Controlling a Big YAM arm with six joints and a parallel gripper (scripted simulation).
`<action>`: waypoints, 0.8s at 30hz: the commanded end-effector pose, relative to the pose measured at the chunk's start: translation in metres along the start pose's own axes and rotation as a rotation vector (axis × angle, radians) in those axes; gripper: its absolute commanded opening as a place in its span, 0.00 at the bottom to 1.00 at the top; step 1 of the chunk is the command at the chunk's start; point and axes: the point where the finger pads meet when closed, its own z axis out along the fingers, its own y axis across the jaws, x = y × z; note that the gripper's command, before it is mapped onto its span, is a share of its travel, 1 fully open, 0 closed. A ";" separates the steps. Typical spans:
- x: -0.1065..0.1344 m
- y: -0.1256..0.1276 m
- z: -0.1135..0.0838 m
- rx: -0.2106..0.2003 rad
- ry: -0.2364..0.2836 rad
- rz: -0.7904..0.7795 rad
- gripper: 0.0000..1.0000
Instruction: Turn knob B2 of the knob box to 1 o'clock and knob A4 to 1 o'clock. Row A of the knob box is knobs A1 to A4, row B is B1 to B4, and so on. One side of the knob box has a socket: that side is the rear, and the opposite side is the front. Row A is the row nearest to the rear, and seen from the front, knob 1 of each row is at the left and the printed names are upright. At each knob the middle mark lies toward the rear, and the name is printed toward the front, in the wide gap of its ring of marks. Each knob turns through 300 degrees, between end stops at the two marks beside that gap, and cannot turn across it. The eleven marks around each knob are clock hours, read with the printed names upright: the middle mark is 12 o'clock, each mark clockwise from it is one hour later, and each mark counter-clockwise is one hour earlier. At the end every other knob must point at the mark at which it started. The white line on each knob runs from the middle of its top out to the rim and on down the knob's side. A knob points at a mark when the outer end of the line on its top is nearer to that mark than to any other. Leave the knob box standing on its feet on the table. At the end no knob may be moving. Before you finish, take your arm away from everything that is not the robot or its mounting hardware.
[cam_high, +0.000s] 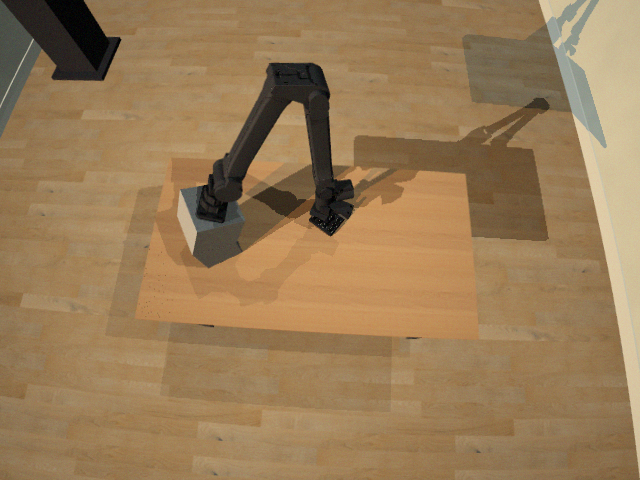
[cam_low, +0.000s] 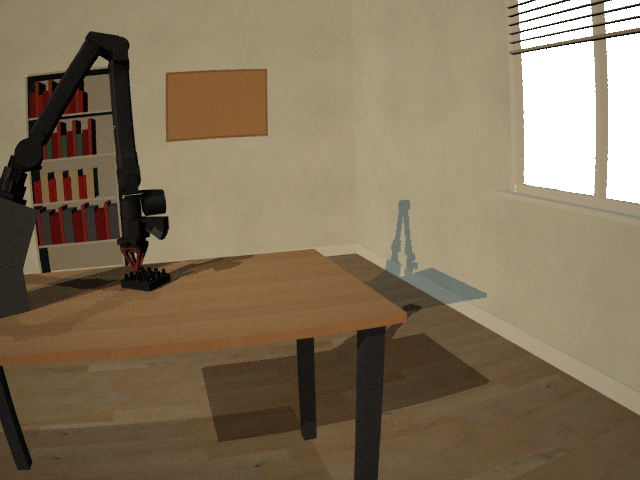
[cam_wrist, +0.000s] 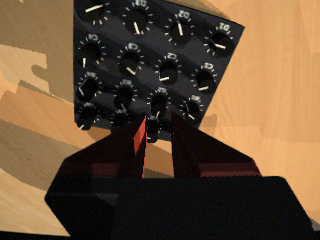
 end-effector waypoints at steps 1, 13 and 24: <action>-0.005 0.003 -0.003 -0.009 -0.019 0.010 0.18; -0.002 0.001 0.003 -0.002 -0.008 0.011 0.18; -0.004 0.007 0.010 -0.009 -0.014 0.001 0.18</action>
